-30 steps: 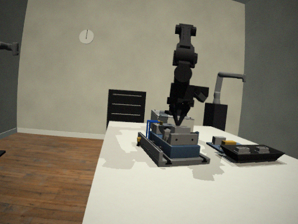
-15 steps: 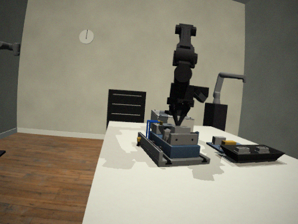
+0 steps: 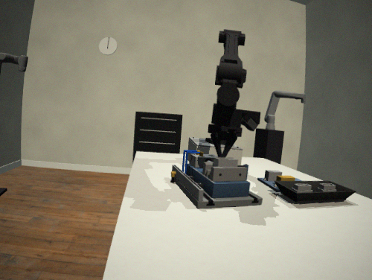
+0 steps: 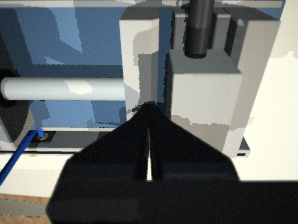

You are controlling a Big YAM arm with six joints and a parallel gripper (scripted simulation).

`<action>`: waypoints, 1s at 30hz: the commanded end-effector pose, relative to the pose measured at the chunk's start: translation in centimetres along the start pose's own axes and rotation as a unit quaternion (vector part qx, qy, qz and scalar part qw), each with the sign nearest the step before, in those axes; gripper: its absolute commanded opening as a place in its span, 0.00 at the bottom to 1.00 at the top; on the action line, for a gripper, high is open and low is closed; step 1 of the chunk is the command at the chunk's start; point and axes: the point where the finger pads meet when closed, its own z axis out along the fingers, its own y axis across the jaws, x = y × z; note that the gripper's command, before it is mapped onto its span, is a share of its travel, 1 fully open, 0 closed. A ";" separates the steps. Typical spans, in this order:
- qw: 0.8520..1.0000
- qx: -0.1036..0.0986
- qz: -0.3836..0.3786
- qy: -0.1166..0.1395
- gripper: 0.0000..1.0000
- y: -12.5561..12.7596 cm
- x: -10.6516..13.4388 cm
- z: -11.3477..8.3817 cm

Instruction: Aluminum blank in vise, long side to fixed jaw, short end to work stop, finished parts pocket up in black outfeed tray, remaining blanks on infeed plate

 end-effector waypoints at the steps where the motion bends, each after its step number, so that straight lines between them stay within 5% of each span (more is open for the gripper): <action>1: 1.000 0.004 0.005 0.001 0.00 -0.2 0.3 0.6; 30: 1.000 0.011 0.005 0.004 0.00 -0.5 0.3 0.3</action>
